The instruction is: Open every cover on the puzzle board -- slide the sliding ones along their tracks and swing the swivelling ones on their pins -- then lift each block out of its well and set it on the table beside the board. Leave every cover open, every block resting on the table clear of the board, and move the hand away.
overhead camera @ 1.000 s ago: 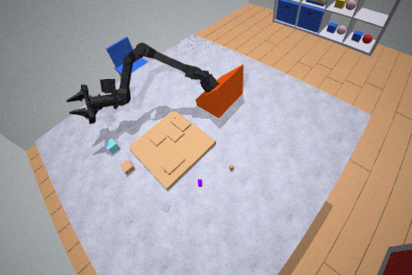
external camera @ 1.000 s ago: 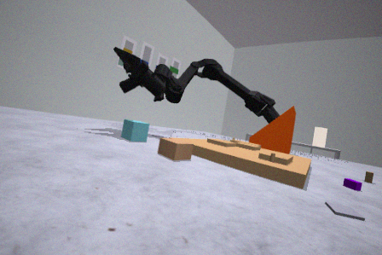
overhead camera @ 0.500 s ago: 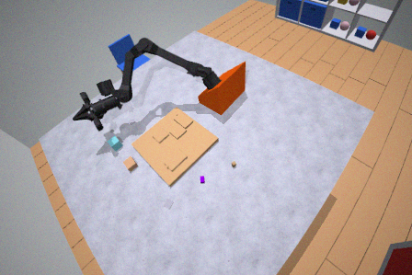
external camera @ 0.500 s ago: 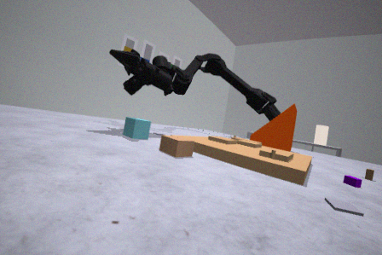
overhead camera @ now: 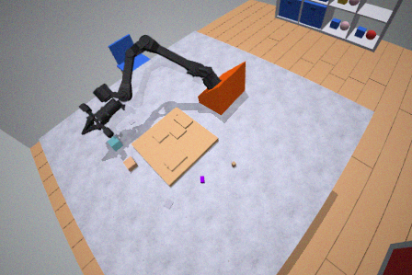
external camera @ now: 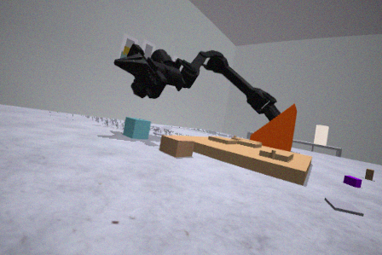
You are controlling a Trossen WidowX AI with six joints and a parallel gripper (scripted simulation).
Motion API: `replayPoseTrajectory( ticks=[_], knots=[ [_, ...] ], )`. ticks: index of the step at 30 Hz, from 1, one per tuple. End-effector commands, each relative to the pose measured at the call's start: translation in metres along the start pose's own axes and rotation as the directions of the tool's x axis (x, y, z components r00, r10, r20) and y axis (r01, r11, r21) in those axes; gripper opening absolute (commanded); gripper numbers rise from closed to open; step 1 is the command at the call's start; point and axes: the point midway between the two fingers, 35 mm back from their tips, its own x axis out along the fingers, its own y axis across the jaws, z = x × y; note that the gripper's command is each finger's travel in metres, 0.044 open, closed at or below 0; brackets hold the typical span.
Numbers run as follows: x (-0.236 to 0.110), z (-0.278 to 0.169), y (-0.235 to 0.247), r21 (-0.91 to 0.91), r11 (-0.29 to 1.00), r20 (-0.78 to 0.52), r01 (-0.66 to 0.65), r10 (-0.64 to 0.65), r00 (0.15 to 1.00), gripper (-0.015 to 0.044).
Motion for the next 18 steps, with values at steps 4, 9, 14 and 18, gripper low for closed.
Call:
replayPoseTrajectory(
  ticks=[4,9,14,18],
  knots=[
    [-0.005,-0.006,-0.034,-0.093,0.985,0.067,0.142,-0.136,0.988,0.0],
    [-0.011,-0.011,-0.059,-0.17,0.952,0.112,0.253,-0.237,0.965,0.0],
    [-0.02,-0.017,-0.083,-0.25,0.897,0.156,0.365,-0.335,0.929,0.0],
    [-0.03,-0.021,-0.102,-0.315,0.835,0.191,0.451,-0.409,0.892,0.0]
  ],
)
